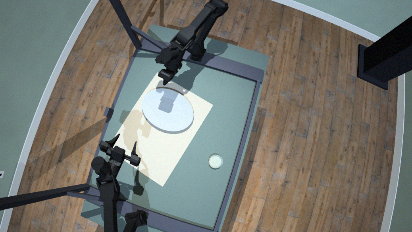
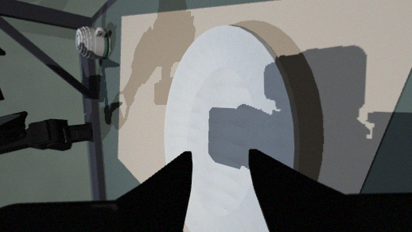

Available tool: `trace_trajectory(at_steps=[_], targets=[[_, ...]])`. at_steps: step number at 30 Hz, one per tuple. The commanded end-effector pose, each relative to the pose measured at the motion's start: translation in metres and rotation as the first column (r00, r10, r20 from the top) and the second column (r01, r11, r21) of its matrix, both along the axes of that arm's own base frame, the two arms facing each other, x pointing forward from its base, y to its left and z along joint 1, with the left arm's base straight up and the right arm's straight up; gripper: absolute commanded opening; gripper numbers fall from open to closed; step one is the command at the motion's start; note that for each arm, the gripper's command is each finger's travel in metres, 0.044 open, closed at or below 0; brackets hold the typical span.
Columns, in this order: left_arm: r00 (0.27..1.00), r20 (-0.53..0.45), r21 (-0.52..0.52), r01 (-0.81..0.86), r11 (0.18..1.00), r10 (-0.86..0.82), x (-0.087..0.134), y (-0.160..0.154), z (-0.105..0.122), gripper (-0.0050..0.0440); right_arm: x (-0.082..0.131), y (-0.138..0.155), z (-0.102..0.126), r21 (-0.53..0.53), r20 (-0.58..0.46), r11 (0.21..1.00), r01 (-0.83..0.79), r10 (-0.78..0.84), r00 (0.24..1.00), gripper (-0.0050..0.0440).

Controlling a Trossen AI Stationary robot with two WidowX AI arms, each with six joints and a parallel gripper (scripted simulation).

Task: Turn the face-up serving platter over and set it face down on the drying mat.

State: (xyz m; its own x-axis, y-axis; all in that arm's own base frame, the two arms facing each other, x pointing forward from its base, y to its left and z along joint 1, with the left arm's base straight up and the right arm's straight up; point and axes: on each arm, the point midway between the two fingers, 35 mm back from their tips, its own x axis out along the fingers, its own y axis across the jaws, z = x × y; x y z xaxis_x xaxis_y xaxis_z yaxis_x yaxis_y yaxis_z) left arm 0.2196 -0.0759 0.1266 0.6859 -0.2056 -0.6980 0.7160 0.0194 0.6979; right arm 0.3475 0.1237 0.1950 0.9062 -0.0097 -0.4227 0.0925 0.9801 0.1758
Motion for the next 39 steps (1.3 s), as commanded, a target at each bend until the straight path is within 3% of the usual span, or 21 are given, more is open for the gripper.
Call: trace_trajectory(at_steps=[1,5,11,15,22,24,32,39], targets=[[0.999,0.031,0.042,0.013,0.999,-0.014,-0.006,0.020,-0.017,0.0160,0.018,-0.018,0.004,-0.056,0.054,0.998,0.039,-0.036,0.998,0.0400],[0.999,0.042,0.089,0.026,0.996,-0.030,-0.013,0.033,-0.038,0.0160,0.031,-0.037,0.000,-0.117,0.077,0.990,0.077,-0.068,0.995,0.0400],[0.998,0.056,0.125,0.034,0.992,-0.041,-0.017,0.042,-0.052,0.0160,0.040,-0.051,0.000,-0.161,0.098,0.981,0.105,-0.090,0.991,0.0400],[0.998,0.050,0.136,0.030,0.990,-0.037,-0.018,0.044,-0.055,0.0160,0.043,-0.051,0.007,-0.156,0.116,0.982,0.110,-0.093,0.989,0.0400],[0.998,0.049,0.153,0.028,0.988,-0.036,-0.020,0.047,-0.060,0.0160,0.042,-0.059,-0.002,-0.182,0.099,0.976,0.122,-0.105,0.989,0.0400],[0.998,0.055,0.155,0.025,0.988,-0.034,-0.018,0.046,-0.056,0.0160,0.042,-0.057,0.013,-0.161,0.133,0.979,0.127,-0.105,0.985,0.0400],[0.999,0.035,0.155,0.024,0.988,-0.030,-0.020,0.046,-0.062,0.0160,0.042,-0.056,0.012,-0.161,0.127,0.979,0.123,-0.103,0.987,0.0400],[0.999,0.035,0.155,0.025,0.988,-0.031,-0.012,0.045,-0.081,0.0160,0.042,-0.056,0.012,-0.160,0.128,0.979,0.123,-0.103,0.986,0.0400]])
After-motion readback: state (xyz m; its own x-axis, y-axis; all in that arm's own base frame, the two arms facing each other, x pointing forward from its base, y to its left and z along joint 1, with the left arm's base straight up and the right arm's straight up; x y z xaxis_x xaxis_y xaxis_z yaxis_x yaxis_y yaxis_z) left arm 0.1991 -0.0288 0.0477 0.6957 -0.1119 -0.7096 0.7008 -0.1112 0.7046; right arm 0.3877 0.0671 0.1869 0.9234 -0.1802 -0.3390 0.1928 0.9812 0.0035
